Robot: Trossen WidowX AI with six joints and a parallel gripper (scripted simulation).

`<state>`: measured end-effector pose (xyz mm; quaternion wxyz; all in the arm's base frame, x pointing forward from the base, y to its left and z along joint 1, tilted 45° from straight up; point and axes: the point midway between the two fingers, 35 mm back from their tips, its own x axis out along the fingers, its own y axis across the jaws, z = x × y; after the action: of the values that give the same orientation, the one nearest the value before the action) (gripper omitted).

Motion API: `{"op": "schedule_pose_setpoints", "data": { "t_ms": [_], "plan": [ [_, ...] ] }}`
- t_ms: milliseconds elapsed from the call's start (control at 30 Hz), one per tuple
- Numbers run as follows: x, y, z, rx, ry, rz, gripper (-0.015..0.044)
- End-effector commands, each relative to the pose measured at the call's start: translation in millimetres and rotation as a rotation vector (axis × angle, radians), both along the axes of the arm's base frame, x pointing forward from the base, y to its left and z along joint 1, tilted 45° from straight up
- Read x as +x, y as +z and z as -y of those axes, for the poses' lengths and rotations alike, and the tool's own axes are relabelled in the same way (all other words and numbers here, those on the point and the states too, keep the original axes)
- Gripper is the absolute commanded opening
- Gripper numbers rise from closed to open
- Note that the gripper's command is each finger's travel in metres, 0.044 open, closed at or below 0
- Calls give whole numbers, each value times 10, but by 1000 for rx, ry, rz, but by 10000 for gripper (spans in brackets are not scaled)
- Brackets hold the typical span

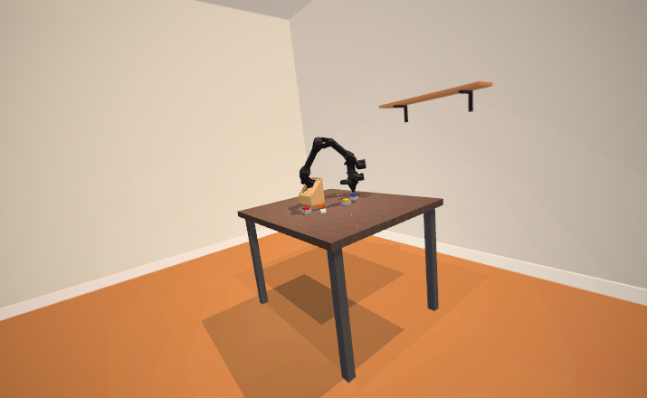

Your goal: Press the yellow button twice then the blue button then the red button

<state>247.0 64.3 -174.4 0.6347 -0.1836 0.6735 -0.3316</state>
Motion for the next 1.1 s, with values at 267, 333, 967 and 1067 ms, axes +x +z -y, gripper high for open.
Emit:
{"op": "schedule_pose_setpoints", "data": {
  "t_ms": [267, 333, 967, 1067],
  "plan": [
    [-63, -137, 165, -10, 4, -12, 20],
    [-67, -152, 179, -10, 4, -12, 20],
    [-67, -154, 181, -10, 4, -12, 20],
    [-23, 58, -26, -8, 4, -11, 20]
  ]
}}
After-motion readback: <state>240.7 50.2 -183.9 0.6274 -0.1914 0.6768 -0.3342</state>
